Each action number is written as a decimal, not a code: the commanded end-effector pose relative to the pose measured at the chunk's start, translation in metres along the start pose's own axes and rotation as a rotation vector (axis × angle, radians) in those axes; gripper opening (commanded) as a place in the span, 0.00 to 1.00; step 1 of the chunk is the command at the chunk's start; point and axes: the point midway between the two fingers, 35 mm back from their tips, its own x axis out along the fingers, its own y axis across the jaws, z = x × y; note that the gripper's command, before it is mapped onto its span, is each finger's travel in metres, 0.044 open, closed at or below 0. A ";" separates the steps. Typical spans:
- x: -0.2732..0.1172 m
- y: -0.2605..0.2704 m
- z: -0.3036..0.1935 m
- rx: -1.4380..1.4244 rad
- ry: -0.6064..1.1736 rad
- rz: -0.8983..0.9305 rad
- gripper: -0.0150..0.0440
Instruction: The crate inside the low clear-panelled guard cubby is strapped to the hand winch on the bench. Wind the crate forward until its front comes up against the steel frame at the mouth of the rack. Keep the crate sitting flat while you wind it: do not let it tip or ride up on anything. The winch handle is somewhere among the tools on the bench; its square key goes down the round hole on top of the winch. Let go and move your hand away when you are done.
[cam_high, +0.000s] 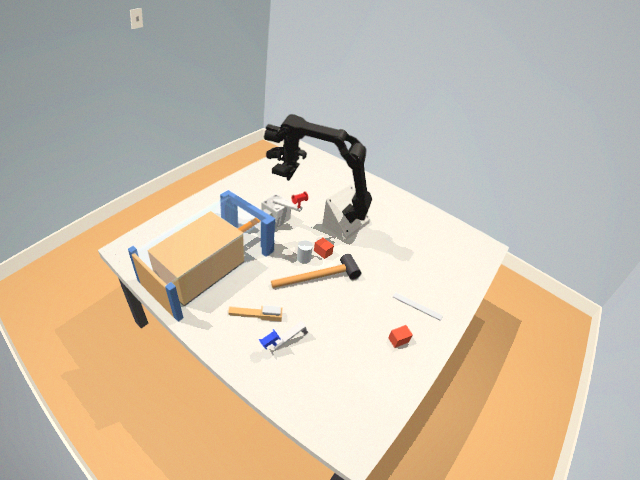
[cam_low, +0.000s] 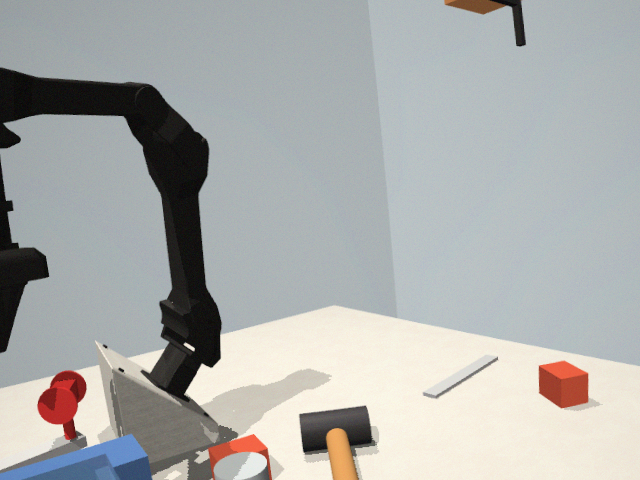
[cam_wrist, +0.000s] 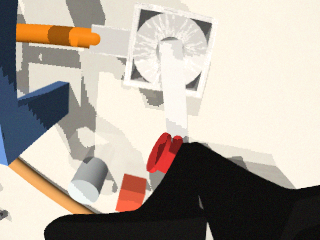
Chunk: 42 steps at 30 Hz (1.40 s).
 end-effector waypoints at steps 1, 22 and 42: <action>0.000 0.000 0.000 0.000 0.001 0.000 0.25; 0.014 -0.002 -0.052 -0.950 -0.403 0.202 1.00; 0.025 -0.002 -0.051 -0.950 -0.402 0.202 1.00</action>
